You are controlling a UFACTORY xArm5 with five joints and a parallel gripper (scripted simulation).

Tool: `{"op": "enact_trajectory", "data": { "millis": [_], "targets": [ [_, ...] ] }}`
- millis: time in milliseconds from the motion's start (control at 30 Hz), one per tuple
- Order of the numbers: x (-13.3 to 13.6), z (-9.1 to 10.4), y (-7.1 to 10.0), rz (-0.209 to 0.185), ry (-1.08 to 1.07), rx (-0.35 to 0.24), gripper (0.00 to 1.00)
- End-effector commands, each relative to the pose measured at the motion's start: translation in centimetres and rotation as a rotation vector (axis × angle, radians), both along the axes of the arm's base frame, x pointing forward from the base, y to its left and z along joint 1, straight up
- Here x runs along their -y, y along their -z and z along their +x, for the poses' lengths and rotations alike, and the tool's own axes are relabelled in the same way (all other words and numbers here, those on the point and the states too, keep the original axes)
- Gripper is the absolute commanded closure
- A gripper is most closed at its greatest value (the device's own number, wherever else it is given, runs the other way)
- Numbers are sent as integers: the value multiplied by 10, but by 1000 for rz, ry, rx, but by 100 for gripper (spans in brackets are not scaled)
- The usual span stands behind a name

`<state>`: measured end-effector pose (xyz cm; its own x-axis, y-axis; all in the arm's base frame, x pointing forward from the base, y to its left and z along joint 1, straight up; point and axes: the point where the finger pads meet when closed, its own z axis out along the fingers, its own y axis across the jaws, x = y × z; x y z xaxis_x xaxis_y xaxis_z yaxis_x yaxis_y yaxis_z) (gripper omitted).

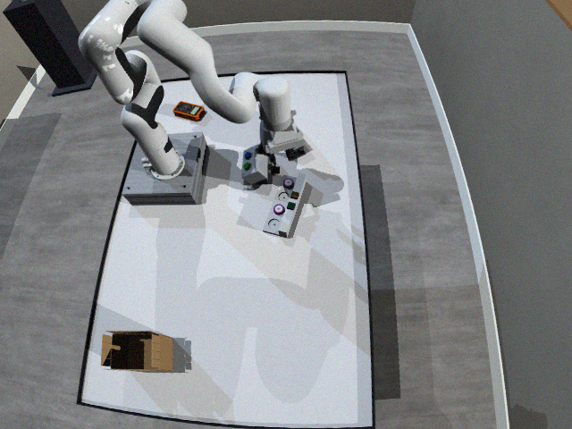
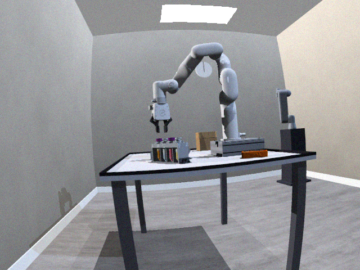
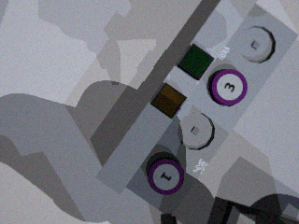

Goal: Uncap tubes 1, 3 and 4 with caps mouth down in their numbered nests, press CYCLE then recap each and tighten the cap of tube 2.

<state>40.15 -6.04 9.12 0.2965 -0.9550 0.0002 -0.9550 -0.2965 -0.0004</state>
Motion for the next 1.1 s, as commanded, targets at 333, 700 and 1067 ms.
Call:
{"op": "enact_trajectory", "data": {
  "millis": [333,700,1067],
  "targets": [
    [-69,15,-2,8,577,5,54],
    [-125,25,-2,8,577,5,54],
    [-166,33,-2,8,577,4,54]
  ]
}}
